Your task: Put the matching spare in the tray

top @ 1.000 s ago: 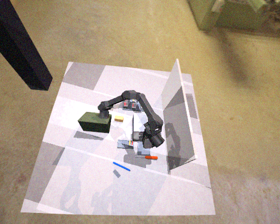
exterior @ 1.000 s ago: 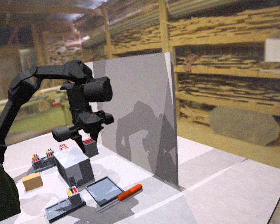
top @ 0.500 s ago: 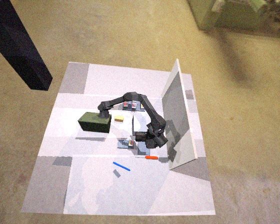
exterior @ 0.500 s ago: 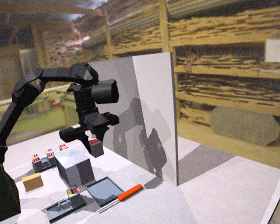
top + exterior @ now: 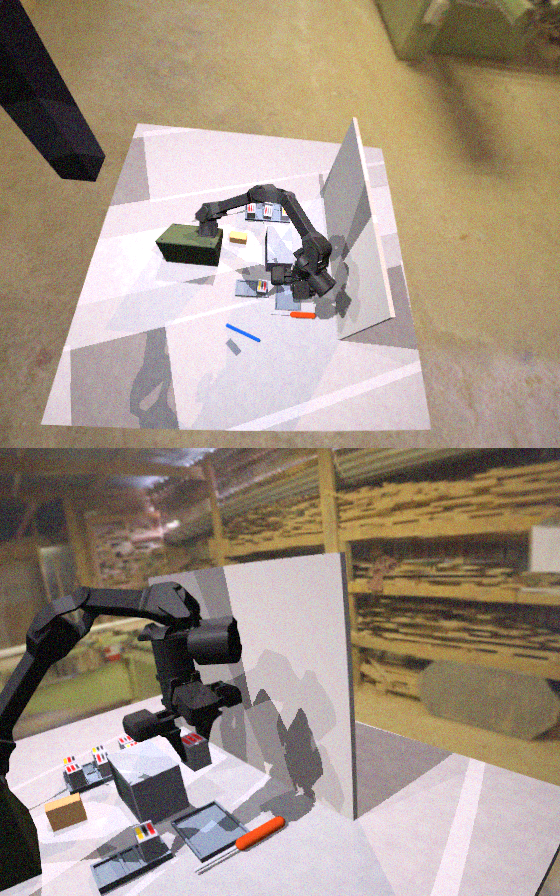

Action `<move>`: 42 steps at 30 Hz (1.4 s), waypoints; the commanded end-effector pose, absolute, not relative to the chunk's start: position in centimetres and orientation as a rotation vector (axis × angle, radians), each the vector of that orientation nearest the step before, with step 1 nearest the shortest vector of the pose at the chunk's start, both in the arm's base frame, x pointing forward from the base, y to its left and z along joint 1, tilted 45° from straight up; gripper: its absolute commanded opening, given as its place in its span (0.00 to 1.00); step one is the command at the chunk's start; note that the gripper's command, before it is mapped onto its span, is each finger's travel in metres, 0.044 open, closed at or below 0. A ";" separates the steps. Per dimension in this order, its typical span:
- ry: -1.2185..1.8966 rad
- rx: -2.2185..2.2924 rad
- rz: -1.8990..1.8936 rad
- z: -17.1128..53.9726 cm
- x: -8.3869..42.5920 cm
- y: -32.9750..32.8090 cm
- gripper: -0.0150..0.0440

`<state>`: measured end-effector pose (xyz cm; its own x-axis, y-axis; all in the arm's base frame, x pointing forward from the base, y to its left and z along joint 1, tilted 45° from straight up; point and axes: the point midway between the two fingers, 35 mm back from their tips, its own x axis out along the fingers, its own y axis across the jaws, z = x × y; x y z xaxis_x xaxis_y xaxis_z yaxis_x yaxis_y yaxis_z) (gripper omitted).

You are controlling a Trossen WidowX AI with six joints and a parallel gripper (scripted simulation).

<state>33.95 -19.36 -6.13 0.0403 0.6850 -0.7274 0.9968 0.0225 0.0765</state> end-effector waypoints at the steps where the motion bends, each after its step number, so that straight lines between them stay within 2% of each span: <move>1: 1.712 1.734 -0.670 -6.7 34.0 -18.9 0.25; 42: 1.711 1.734 -0.670 -9.5 34.5 -16.4 0.25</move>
